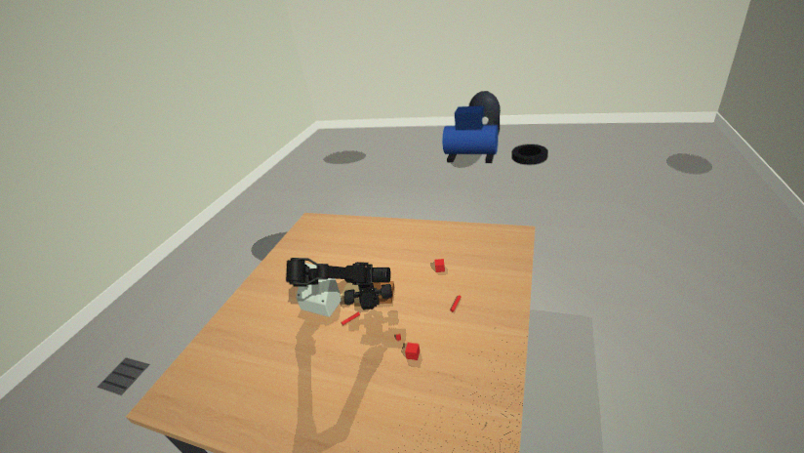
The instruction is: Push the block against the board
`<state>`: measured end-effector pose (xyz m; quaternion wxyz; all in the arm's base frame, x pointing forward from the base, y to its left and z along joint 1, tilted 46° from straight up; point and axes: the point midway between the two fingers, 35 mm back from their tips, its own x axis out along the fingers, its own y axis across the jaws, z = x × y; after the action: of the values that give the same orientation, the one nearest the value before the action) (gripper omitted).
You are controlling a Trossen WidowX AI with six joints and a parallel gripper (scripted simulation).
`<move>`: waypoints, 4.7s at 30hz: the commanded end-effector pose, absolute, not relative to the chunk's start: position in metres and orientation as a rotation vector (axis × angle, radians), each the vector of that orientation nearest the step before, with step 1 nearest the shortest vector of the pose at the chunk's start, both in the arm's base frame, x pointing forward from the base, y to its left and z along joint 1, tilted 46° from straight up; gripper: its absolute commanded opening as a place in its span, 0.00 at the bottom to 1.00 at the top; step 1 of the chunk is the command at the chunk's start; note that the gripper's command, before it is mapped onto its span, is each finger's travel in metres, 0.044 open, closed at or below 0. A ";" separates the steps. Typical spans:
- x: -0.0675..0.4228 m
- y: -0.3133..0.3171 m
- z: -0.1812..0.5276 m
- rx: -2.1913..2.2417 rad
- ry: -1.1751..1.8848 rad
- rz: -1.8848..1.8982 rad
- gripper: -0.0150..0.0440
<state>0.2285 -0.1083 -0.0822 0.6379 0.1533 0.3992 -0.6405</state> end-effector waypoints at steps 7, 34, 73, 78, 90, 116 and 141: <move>0.234 -0.121 -0.071 0.342 0.906 -1.463 0.25; 0.247 -0.074 -0.039 0.189 1.057 -1.343 0.25; 0.258 -0.011 -0.094 -0.786 1.720 -0.393 0.25; 0.257 -0.003 -0.102 -0.909 1.771 -0.247 0.25; 0.253 0.015 -0.120 -1.199 1.858 0.122 0.25; 0.239 0.048 -0.159 -1.740 1.867 0.961 0.25; 0.234 -0.002 -0.187 -1.742 1.869 0.959 0.25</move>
<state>0.2335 0.0015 -0.1908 0.2073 -0.6229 0.6714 0.3439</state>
